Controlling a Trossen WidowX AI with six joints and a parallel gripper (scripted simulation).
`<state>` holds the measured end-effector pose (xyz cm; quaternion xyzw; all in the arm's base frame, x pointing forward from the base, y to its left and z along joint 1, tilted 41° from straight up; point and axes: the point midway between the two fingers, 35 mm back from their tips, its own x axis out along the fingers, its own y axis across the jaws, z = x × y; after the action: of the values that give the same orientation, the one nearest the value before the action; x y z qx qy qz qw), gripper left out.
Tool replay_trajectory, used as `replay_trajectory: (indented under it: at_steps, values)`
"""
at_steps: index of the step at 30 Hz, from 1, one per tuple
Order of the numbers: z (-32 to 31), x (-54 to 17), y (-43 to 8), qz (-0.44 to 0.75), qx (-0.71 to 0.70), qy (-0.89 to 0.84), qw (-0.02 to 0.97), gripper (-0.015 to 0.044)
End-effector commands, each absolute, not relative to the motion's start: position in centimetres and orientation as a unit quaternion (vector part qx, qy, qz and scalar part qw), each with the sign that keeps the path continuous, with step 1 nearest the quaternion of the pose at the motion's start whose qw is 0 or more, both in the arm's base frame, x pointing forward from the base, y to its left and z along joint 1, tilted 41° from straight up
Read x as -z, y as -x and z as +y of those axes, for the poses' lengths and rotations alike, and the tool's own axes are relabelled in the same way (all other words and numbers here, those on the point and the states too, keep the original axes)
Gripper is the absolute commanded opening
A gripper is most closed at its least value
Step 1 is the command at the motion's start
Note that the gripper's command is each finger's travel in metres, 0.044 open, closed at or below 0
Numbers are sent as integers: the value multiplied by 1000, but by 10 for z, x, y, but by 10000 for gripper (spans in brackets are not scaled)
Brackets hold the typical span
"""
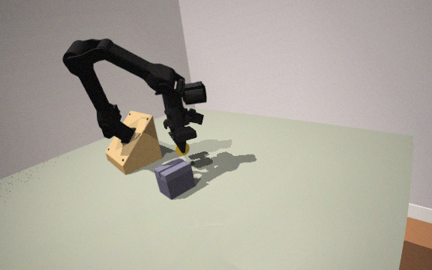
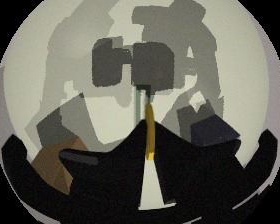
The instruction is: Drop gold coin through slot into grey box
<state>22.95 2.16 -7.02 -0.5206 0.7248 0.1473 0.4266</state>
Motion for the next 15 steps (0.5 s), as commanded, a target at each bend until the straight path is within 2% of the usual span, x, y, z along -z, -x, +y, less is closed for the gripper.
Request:
replay_trajectory:
  at_steps: [1, 15]
  values:
    - [29, 63, -231, 725, -147, 518, 429, 0]
    - [49, 34, -232, 727, -143, 518, 427, 0]
